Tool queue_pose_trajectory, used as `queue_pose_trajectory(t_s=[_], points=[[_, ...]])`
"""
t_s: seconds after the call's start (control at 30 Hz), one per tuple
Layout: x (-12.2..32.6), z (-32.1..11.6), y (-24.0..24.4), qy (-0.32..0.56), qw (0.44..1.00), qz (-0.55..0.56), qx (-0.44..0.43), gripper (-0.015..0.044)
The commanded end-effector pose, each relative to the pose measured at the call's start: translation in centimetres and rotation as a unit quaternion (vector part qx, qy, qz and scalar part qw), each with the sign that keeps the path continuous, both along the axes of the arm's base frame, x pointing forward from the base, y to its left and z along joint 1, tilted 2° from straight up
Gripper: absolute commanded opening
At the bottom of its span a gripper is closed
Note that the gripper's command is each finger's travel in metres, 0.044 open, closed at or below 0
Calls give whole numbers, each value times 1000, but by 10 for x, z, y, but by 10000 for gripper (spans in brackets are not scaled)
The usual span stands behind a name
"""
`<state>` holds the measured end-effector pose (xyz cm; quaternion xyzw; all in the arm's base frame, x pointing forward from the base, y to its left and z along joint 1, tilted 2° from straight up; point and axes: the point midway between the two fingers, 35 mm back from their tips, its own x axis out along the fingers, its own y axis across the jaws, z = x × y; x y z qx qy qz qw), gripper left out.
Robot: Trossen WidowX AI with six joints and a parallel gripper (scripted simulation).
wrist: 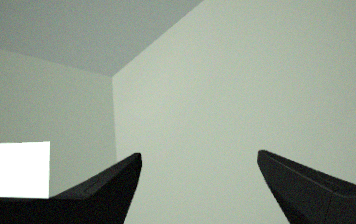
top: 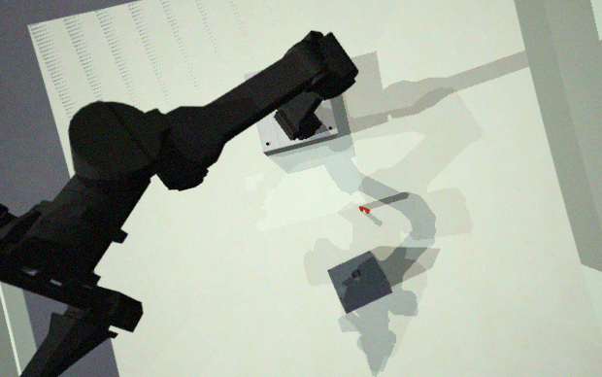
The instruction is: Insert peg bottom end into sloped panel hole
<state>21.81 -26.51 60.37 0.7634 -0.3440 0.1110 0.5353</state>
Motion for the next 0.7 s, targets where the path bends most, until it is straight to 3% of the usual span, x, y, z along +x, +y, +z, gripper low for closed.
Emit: queue_pose_trajectory(t_s=[0.0,0.67], points=[[0,0,0,0,1000,0,0,426],[78,-73,7,139,990,-9,-16,440]])
